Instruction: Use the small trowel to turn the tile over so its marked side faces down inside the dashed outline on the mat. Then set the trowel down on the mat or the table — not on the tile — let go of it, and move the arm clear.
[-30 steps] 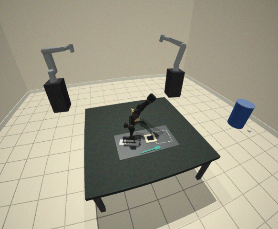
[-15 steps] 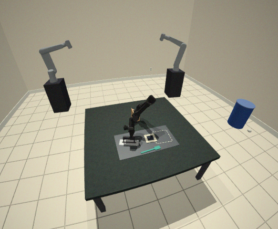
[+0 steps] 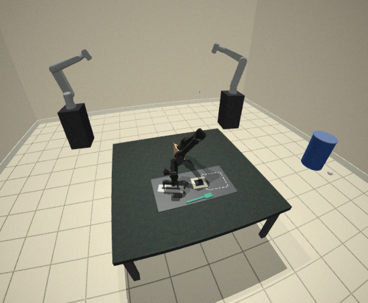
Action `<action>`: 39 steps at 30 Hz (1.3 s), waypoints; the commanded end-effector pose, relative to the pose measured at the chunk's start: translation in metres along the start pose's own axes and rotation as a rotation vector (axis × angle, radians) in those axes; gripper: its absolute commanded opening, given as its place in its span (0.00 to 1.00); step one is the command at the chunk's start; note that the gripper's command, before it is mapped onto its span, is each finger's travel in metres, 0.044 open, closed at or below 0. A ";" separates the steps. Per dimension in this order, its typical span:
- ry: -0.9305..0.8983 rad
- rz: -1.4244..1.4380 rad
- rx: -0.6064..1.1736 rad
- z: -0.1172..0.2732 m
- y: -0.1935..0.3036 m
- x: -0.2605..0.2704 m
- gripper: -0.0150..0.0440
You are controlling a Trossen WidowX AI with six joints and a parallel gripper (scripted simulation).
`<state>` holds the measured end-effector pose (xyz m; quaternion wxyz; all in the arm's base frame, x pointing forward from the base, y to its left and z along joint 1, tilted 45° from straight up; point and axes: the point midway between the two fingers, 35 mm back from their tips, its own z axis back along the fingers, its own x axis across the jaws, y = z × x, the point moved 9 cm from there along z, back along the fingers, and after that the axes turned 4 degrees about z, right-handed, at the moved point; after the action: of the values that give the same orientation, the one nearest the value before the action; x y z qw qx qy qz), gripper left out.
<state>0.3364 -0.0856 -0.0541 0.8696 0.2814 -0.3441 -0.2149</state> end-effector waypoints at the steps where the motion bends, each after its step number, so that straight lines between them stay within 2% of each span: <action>1: 0.001 -0.007 -0.005 -0.007 -0.002 -0.002 0.76; 2: 0.001 -0.007 -0.005 -0.007 -0.002 -0.002 0.76; 7: 0.001 -0.007 -0.005 -0.007 -0.002 -0.002 0.54; 29: 0.001 -0.007 -0.005 -0.007 -0.002 -0.002 0.29; 30: 0.001 -0.007 -0.005 -0.007 -0.002 -0.001 0.25; 39: 0.003 -0.004 -0.003 0.029 -0.004 0.042 0.25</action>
<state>0.3365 -0.1036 -0.0441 0.8752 0.2865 -0.3190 -0.2241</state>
